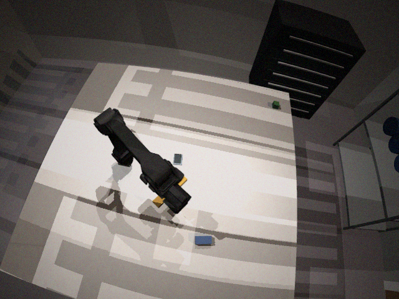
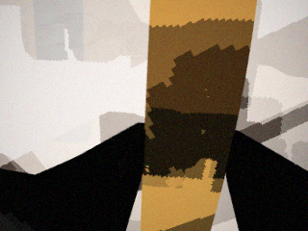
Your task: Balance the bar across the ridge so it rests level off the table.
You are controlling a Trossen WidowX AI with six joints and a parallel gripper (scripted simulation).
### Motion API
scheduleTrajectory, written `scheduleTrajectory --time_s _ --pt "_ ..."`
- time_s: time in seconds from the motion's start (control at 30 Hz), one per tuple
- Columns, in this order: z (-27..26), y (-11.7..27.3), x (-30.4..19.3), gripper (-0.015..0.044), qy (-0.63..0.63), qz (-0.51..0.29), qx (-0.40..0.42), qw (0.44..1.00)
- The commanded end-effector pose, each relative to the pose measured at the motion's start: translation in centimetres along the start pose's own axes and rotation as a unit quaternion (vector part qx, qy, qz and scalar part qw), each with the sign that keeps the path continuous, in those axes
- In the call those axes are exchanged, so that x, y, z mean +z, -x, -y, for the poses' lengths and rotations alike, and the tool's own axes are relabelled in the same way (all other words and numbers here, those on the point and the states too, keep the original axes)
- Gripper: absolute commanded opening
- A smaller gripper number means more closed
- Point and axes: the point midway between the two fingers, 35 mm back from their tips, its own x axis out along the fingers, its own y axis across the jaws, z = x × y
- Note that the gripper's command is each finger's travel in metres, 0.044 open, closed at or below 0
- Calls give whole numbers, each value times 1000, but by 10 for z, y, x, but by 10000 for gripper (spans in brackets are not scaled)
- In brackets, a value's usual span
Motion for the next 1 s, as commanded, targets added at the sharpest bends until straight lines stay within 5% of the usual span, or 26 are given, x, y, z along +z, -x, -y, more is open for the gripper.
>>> scheduleTrajectory --time_s 0.0,0.97 --pt "-3 4 8 0 11 -1 -2 1000" --pt "-55 5 110 0 215 4 0 977"
